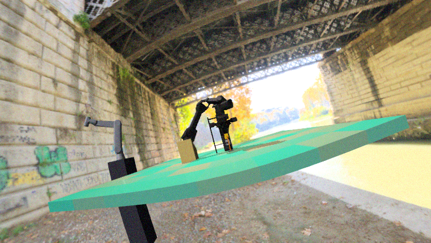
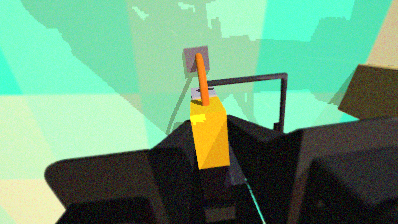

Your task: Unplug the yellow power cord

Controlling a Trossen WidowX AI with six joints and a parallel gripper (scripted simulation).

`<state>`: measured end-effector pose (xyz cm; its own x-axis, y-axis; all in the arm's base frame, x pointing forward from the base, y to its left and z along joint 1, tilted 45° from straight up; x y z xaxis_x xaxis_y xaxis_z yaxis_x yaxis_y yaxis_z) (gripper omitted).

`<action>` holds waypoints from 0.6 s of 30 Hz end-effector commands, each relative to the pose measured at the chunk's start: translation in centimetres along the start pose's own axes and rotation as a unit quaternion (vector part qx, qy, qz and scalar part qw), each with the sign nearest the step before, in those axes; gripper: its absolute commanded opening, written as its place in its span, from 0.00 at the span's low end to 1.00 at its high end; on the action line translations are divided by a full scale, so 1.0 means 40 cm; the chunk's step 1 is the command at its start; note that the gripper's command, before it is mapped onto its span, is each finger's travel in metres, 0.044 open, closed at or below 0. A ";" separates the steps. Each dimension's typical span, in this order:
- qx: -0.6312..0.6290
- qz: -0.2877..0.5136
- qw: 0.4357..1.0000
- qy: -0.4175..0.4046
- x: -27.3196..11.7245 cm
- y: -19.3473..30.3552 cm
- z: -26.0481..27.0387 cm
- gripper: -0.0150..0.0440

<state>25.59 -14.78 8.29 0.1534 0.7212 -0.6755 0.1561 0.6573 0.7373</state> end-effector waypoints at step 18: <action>0.001 -0.025 1.000 -0.009 -0.033 -0.119 0.020 0.25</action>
Point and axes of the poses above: the point midway between the two fingers, 35 mm back from their tips, its own x axis out along the fingers, its own z axis across the jaws, y = z × x, the point moved 8 cm from there along -x, back along the fingers, and after that the axes turned 11 degrees about x, right-handed, at the moved point
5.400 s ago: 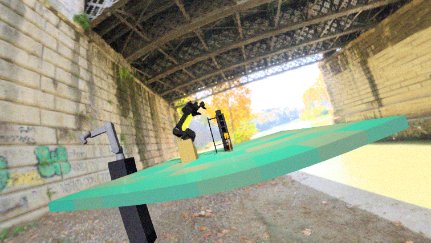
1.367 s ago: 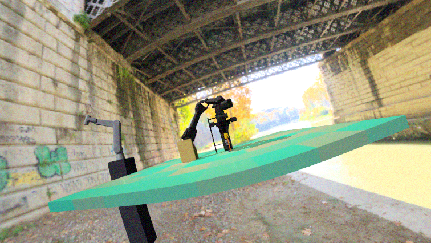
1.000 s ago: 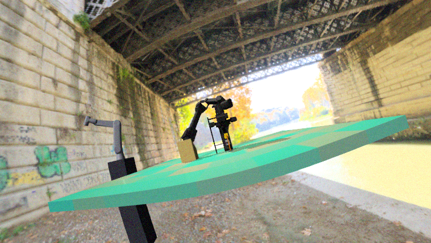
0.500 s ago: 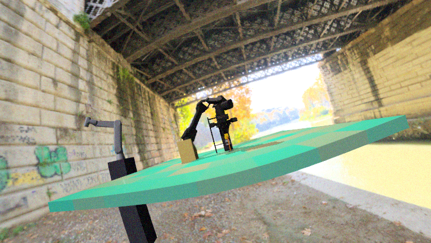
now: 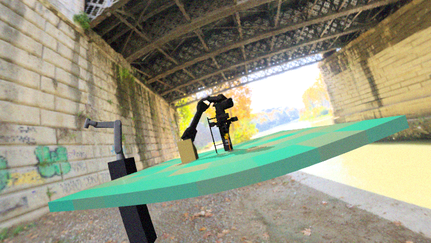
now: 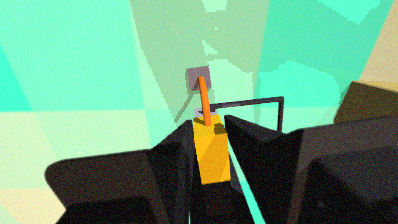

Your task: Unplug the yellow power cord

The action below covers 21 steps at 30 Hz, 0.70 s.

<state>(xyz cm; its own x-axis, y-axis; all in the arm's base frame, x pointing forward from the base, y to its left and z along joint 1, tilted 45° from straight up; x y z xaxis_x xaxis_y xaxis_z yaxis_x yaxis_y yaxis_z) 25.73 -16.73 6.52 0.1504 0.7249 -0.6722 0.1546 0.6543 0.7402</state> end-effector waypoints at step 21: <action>0.001 -0.024 1.000 -0.010 -0.031 -0.023 -0.002 0.53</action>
Point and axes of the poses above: the point midway between the two fingers, 35 mm back from their tips, its own x axis out along the fingers, its own z axis across the jaws, y = z × x, the point moved 8 cm from there along -x, back along the fingers, and after that the axes turned 11 degrees about x, right-handed, at the moved point
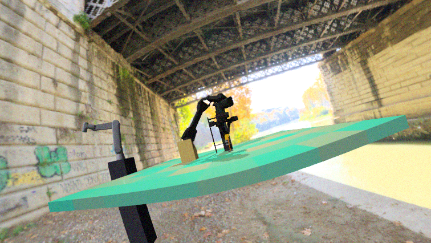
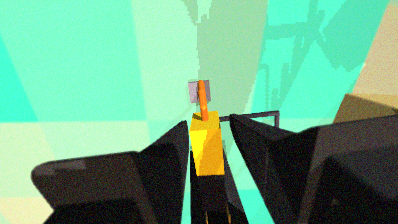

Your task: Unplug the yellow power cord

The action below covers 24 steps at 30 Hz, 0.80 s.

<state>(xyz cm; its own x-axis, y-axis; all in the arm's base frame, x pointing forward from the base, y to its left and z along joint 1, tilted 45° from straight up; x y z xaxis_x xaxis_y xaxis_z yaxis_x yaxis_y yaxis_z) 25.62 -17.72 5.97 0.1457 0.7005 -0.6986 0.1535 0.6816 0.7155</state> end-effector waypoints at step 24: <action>0.006 -0.007 1.000 -0.011 -0.025 0.055 -0.015 0.53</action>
Point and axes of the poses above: the point midway between the two fingers, 35 mm back from their tips, its own x axis out along the fingers, its own z axis across the jaws, y = z × x, the point moved 8 cm from there along -x, back along the fingers, and after that the axes turned 11 degrees about x, right-handed, at the moved point
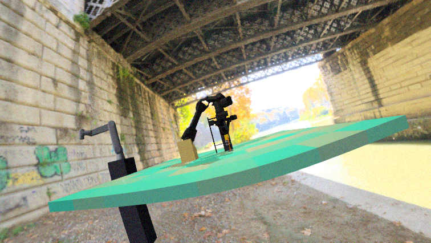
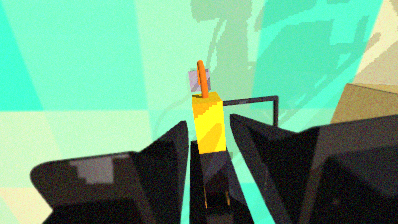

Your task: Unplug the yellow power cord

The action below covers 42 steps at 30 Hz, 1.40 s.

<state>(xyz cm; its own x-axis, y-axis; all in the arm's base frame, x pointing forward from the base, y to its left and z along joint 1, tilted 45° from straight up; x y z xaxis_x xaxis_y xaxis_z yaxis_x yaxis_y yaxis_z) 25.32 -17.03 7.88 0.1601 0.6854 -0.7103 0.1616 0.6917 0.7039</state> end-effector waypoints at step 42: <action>0.002 0.000 1.000 -0.002 0.021 -0.024 0.006 0.34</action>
<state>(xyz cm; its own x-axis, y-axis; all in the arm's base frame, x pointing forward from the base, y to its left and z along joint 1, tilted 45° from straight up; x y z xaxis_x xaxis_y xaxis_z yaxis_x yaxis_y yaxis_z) 25.49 -16.97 6.67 0.1596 0.6900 -0.7060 0.1681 0.6857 0.7082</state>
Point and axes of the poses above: the point midway between the two fingers, 35 mm back from their tips, its own x axis out along the fingers, its own z axis across the jaws, y = z × x, the point moved 8 cm from there along -x, back along the fingers, and after that the axes turned 11 degrees about x, right-handed, at the moved point
